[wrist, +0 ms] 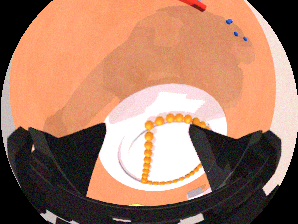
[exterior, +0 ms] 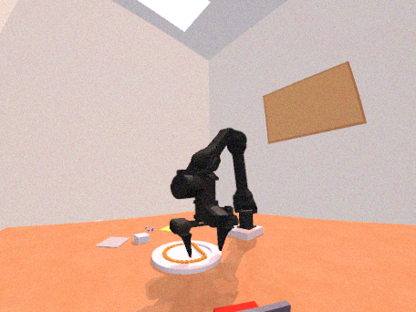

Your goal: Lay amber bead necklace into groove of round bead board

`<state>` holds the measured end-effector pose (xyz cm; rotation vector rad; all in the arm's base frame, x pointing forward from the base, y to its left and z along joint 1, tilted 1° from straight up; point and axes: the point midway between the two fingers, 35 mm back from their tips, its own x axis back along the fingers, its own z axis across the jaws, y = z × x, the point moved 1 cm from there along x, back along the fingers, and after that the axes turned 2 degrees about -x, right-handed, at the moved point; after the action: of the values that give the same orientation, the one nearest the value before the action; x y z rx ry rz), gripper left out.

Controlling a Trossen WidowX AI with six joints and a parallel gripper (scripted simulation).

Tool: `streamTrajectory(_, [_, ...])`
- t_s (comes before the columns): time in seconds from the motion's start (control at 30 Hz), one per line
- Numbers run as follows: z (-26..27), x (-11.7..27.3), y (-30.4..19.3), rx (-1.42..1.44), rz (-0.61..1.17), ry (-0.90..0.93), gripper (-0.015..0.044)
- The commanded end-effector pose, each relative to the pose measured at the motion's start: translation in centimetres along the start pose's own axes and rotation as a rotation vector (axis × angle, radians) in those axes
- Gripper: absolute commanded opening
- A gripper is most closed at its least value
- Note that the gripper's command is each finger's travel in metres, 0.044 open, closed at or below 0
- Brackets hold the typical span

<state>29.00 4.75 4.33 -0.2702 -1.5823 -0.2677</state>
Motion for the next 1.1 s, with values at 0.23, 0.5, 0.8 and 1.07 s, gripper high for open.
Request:
streamTrajectory(0.23, [0.0,0.2,0.0,-0.005,-0.001,0.0,0.044])
streamTrajectory(0.5, [0.0,0.2,0.0,-0.005,-0.001,0.0,0.044])
streamTrajectory(0.8, [-0.3,0.6,-1.2,-0.293,0.0,-0.001,0.0335])
streamTrajectory(1.07, [-0.7,1.7,-5.1,-1.216,0.003,-0.004,0.0125])
